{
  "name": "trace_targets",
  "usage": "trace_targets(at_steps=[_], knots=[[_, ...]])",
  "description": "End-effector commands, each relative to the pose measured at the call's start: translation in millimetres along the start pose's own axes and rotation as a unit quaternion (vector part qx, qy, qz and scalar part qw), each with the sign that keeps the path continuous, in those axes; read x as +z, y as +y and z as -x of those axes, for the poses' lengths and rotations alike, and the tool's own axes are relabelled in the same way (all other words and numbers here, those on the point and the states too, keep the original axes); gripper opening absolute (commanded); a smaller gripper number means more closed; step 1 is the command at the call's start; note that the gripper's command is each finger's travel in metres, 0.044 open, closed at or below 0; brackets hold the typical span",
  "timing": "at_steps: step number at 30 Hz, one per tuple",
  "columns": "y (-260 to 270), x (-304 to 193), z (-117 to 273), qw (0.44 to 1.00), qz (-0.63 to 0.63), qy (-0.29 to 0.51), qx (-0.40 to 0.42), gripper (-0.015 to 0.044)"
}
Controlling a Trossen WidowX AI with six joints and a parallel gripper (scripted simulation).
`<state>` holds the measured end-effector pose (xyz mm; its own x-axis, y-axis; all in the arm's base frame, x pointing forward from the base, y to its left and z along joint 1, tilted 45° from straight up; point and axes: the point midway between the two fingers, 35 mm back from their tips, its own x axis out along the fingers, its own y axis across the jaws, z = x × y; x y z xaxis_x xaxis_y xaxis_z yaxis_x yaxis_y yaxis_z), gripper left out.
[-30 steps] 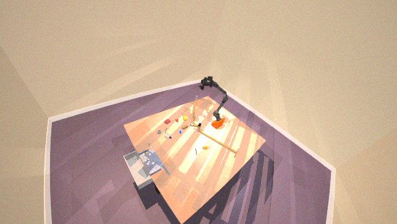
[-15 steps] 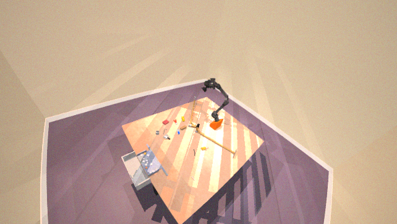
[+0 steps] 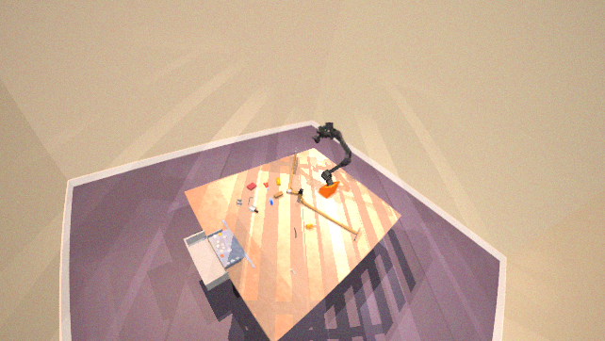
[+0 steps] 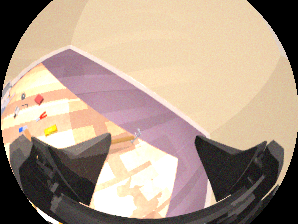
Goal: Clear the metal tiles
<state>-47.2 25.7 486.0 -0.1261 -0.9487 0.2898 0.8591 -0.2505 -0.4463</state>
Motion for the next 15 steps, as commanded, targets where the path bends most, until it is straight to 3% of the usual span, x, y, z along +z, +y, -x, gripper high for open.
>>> trace_targets(at_steps=[1,15], knots=[[7,-12,15,1.0,-0.02,0.012,0.0,0.044],[29,-52,67,0.995,-0.087,0.044,-0.01,0.044]])
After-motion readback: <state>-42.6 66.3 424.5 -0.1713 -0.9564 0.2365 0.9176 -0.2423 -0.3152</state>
